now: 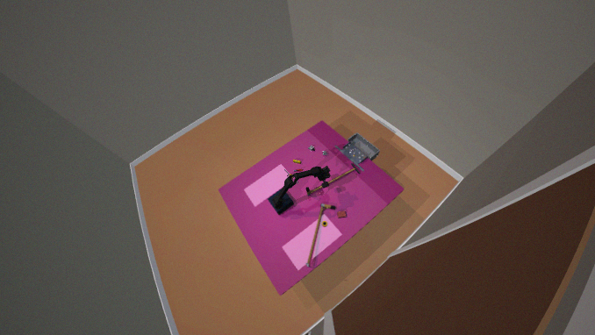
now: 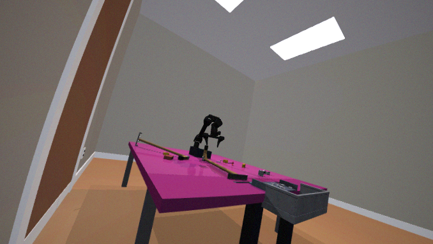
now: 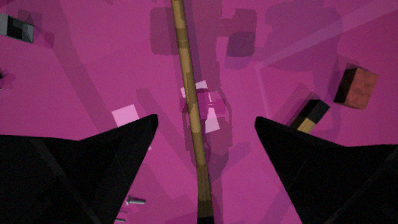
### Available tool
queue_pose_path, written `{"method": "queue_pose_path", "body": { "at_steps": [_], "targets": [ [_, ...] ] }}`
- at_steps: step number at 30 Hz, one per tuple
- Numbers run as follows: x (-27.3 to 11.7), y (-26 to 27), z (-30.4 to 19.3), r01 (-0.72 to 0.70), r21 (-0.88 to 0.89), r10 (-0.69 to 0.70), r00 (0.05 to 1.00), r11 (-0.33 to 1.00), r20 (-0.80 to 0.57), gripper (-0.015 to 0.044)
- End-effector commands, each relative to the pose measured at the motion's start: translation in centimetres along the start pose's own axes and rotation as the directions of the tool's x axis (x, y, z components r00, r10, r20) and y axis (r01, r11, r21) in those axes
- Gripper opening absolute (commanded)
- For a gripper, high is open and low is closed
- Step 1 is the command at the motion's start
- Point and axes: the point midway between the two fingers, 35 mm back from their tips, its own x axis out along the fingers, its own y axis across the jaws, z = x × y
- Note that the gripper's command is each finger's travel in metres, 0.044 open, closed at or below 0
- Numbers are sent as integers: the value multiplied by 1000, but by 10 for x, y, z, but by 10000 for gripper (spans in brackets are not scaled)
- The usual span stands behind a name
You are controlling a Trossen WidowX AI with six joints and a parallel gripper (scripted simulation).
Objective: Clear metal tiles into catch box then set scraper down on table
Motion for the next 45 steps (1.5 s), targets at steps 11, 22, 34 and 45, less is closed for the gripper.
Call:
{"method": "queue_pose_path", "body": {
  "at_steps": [11, 22, 34, 45],
  "targets": [
    [-27, -1, -17, -17, -23, 18, 999, 1000, 45, 440],
    [-44, 0, -33, -23, -33, 25, 996, 999, 80, 440],
    [-62, -2, -54, -30, -48, 36, 992, 998, 119, 440],
    [-76, -5, -75, -36, -64, 46, 987, 997, 156, 440]
  ]
}}
